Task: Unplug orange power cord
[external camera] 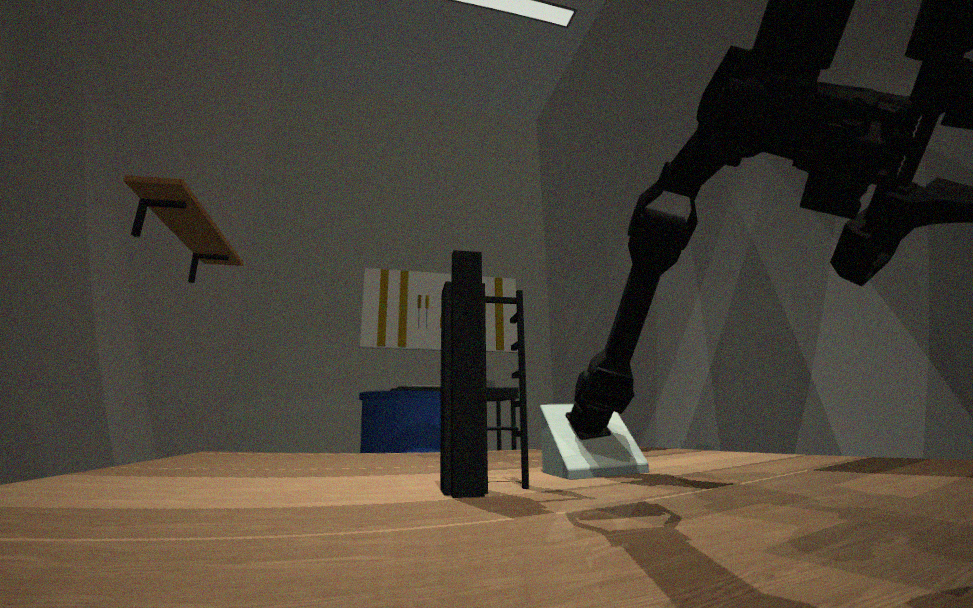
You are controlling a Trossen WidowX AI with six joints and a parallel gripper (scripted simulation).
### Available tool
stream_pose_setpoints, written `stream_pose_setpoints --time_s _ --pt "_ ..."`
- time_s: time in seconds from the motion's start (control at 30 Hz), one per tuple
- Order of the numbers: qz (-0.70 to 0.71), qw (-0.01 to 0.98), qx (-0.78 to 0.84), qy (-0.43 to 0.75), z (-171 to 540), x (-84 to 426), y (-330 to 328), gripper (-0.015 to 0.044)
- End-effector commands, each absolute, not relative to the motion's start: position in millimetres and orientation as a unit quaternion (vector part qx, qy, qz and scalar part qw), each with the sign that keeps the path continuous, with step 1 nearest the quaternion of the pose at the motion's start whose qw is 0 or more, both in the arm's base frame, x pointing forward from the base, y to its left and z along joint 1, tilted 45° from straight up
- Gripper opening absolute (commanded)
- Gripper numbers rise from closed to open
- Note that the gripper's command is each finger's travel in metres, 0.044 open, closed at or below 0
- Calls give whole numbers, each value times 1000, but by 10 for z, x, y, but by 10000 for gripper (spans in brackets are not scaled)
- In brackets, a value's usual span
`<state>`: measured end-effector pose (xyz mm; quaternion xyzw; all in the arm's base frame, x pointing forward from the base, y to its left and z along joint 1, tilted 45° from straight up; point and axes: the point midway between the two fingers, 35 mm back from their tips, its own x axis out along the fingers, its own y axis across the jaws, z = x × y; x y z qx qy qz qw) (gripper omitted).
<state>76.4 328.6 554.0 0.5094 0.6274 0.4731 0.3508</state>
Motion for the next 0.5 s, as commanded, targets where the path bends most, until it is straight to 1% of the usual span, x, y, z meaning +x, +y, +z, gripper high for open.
stream_pose_setpoints --time_s 0.0,0.23,0.47 --pt "438 398 528 609 5271 1215 3357 160" --pt "360 480 558 573 4722 2118 3265 160" --pt "268 550 579 539 4106 2988 2868 160"
